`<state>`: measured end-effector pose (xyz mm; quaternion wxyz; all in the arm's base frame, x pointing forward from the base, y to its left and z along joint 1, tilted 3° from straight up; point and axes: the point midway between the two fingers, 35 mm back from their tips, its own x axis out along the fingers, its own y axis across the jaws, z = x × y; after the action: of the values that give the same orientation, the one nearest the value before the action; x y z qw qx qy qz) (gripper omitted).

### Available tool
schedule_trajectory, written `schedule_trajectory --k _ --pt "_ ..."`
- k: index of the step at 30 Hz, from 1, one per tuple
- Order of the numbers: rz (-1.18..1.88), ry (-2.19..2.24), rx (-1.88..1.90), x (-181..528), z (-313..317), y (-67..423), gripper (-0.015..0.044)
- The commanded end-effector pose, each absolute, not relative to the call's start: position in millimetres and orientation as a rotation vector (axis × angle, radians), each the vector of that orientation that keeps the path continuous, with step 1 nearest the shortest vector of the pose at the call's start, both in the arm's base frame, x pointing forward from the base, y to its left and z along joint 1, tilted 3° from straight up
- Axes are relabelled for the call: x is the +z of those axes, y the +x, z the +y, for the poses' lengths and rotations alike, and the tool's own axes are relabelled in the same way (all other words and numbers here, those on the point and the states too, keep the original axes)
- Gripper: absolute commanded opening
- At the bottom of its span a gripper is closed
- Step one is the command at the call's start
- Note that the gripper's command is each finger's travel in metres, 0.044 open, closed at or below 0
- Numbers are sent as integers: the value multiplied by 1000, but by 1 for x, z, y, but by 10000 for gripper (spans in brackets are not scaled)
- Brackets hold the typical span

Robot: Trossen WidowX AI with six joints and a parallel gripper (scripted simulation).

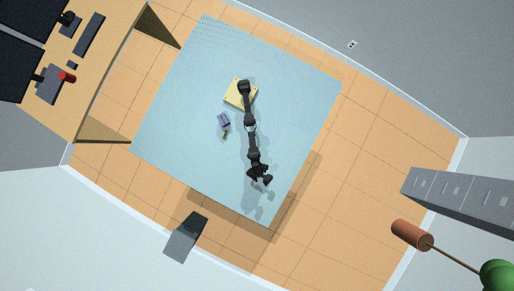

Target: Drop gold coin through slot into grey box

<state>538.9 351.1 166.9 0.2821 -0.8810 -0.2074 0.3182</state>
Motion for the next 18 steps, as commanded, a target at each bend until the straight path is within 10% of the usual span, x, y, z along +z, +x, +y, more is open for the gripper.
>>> schedule_trajectory --k 1,9,18 --pt "-558 -2360 849 168 352 539 374" --pt "-748 -2370 637 242 385 512 164" --pt "-1017 -2329 277 372 426 435 161"
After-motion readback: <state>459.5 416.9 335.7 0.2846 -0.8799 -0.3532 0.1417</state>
